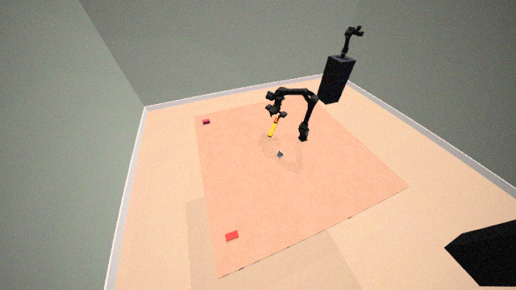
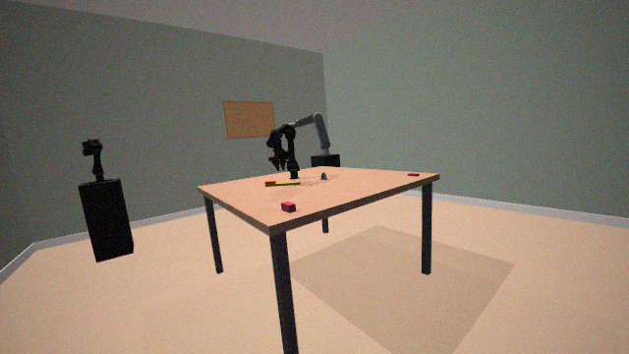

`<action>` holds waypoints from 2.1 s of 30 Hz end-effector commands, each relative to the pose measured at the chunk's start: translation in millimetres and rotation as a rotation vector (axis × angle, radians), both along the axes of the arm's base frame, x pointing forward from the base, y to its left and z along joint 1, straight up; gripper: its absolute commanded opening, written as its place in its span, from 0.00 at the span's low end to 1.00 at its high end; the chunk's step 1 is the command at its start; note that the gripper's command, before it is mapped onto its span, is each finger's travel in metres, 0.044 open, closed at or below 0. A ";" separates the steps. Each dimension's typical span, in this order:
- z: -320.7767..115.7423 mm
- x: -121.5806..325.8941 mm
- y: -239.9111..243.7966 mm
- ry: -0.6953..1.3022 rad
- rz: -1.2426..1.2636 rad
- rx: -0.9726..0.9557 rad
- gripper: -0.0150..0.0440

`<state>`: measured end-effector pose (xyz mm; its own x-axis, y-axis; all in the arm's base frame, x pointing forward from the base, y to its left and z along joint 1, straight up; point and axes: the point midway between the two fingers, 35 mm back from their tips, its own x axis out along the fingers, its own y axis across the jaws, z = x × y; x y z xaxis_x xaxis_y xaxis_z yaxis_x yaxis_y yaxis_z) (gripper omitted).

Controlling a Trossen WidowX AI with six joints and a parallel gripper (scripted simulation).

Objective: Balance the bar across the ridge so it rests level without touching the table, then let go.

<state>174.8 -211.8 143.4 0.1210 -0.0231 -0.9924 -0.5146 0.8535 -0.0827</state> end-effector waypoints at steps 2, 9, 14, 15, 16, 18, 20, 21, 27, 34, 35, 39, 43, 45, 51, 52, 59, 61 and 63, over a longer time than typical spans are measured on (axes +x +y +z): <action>-5.4 7.1 5.1 0.074 0.208 -0.013 0.79; -8.3 10.5 8.0 0.111 0.311 -0.016 0.79; -15.3 11.2 7.3 0.111 0.311 -0.016 0.79; -19.6 11.5 6.9 0.111 0.311 -0.016 0.79; -24.9 11.8 6.6 0.111 0.311 -0.016 0.79; -38.2 12.3 6.0 0.111 0.311 -0.016 0.79; -53.1 12.3 6.0 0.111 0.311 -0.016 0.79; -60.5 12.1 6.3 0.111 0.311 -0.016 0.79; -71.5 11.5 6.9 0.111 0.311 -0.016 0.79; -79.8 11.8 6.6 0.111 0.311 -0.016 0.79; -81.5 11.8 6.6 0.111 0.311 -0.016 0.79; -88.1 11.9 6.5 0.111 0.311 -0.016 0.79; -94.6 11.9 6.5 0.111 0.311 -0.016 0.79; -96.7 11.8 6.6 0.111 0.311 -0.016 0.79; -97.0 11.8 6.6 0.111 0.311 -0.016 0.79; -97.0 11.8 6.6 0.111 0.311 -0.016 0.79; -96.8 12.0 7.1 0.108 0.304 -0.012 0.74; -96.8 12.0 7.1 0.108 0.304 -0.012 0.65; -96.8 12.0 7.1 0.108 0.304 -0.012 0.57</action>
<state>186.9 -204.8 46.6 0.0184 -0.0145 -0.9997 -0.7523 0.6584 -0.0234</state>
